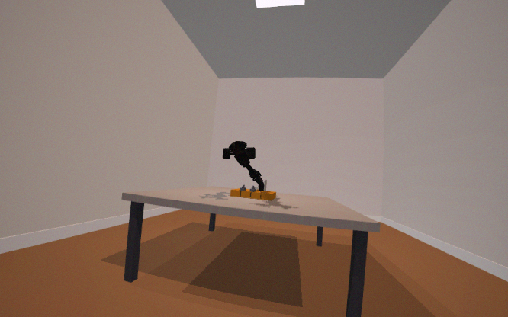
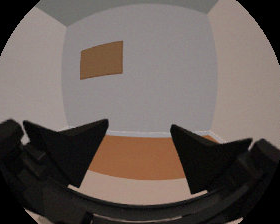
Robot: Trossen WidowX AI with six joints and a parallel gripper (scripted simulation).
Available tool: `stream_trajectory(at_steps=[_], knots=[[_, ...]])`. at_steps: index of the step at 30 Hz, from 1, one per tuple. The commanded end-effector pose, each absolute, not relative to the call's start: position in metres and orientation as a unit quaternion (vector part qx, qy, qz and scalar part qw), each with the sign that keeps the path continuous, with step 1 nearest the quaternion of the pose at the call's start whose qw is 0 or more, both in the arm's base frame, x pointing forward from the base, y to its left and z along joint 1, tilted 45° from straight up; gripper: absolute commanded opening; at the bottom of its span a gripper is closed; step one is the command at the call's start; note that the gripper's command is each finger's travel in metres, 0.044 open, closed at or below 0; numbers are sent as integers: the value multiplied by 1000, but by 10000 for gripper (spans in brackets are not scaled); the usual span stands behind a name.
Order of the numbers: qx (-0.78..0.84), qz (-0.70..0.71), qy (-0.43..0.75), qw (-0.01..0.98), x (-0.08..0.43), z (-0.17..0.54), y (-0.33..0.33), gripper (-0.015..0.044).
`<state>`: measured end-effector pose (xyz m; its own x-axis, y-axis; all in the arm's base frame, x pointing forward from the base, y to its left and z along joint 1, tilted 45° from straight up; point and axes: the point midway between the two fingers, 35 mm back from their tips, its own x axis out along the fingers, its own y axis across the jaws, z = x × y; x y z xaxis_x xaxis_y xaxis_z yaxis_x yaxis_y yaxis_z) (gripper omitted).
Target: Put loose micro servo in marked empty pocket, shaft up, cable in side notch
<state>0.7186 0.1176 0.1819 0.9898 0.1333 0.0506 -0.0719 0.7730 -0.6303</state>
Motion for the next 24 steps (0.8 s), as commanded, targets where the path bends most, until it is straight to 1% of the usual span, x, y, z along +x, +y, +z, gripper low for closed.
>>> stream_trajectory(at_steps=[1,2,6,12,18,24], knots=[[-331,56,-44,941,718,181,118,426],[-329,58,-39,942,718,179,120,440],[-309,74,4,948,710,163,134,440],[-271,104,97,952,685,129,162,440],[-238,119,195,944,649,97,184,440],[-215,122,295,923,601,64,199,440]])
